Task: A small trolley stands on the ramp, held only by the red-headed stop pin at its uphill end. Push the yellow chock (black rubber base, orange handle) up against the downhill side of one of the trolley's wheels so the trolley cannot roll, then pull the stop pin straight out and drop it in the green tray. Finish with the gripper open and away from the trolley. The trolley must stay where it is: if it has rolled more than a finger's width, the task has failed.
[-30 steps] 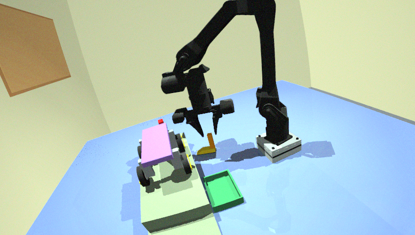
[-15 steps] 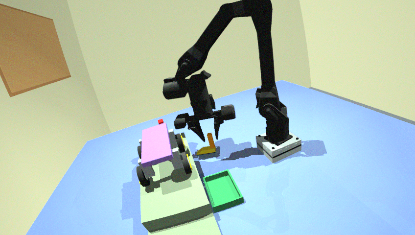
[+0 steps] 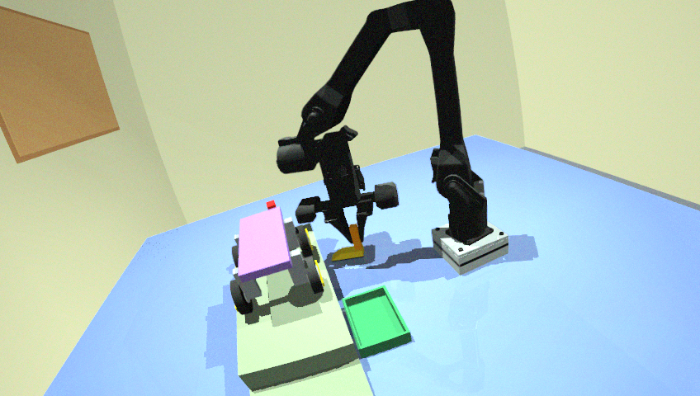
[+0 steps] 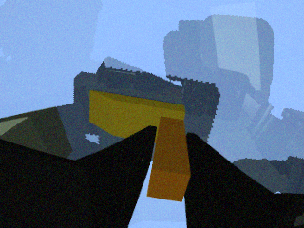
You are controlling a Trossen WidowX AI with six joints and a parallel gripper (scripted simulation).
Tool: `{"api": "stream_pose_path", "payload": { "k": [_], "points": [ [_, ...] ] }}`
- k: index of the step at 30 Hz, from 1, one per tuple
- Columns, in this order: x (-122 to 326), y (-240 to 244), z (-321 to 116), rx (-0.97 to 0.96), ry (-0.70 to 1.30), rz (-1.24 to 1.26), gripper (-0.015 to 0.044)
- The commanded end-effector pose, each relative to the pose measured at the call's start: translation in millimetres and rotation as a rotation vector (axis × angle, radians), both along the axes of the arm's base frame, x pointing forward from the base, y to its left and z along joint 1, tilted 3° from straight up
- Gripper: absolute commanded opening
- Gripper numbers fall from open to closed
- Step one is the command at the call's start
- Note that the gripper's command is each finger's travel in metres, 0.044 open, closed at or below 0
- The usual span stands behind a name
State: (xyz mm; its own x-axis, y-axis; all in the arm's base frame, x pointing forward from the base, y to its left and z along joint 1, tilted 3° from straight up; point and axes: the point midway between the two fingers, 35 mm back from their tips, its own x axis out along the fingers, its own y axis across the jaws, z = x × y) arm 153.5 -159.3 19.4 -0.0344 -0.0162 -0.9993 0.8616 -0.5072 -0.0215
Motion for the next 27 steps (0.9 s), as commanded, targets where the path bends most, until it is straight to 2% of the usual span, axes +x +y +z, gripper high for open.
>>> {"api": "stream_pose_path", "payload": {
  "k": [1,5,27],
  "points": [
    [0,0,0,0.001,0.000,0.000,0.0039],
    [0,0,1,0.001,0.000,0.000,0.0000],
    [0,1,80,0.004,-0.005,0.002,0.0000]
  ]
}}
